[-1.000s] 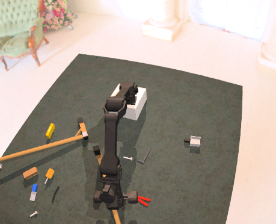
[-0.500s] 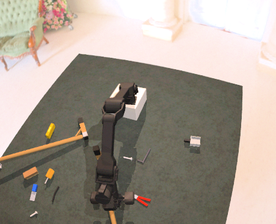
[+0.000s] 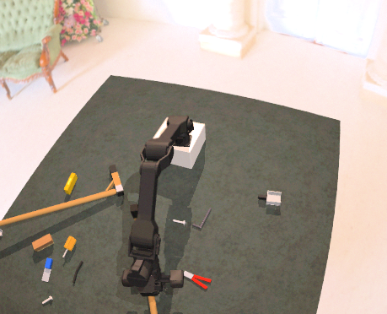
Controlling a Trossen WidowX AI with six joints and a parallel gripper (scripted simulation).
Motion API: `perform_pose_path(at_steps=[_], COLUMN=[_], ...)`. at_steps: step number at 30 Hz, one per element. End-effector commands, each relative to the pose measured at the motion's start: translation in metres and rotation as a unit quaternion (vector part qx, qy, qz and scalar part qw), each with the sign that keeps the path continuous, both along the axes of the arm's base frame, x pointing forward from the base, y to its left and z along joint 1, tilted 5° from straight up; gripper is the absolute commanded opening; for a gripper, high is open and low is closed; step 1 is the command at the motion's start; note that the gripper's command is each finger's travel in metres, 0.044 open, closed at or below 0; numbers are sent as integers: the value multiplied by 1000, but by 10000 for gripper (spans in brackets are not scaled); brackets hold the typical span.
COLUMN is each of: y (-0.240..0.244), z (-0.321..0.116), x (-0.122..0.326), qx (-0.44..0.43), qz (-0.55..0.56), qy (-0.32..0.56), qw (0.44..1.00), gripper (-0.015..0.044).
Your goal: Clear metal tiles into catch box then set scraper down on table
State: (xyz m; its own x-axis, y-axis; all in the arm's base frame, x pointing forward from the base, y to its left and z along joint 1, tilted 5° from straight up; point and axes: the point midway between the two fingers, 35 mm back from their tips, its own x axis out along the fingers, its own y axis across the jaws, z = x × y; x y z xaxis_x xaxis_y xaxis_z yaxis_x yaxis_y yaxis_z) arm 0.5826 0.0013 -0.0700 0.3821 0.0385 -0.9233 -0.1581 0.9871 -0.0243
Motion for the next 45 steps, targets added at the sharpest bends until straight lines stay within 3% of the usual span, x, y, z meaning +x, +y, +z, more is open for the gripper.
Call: perform_pose_path(at_steps=[1, 33, 45], y=[0, 3, 5], z=[0, 96, 105], x=[0, 5, -1], qx=[0, 0, 0], qz=[0, 1, -3], qy=[0, -7, 3], qw=[1000, 1000, 1000], gripper=[0, 0, 0])
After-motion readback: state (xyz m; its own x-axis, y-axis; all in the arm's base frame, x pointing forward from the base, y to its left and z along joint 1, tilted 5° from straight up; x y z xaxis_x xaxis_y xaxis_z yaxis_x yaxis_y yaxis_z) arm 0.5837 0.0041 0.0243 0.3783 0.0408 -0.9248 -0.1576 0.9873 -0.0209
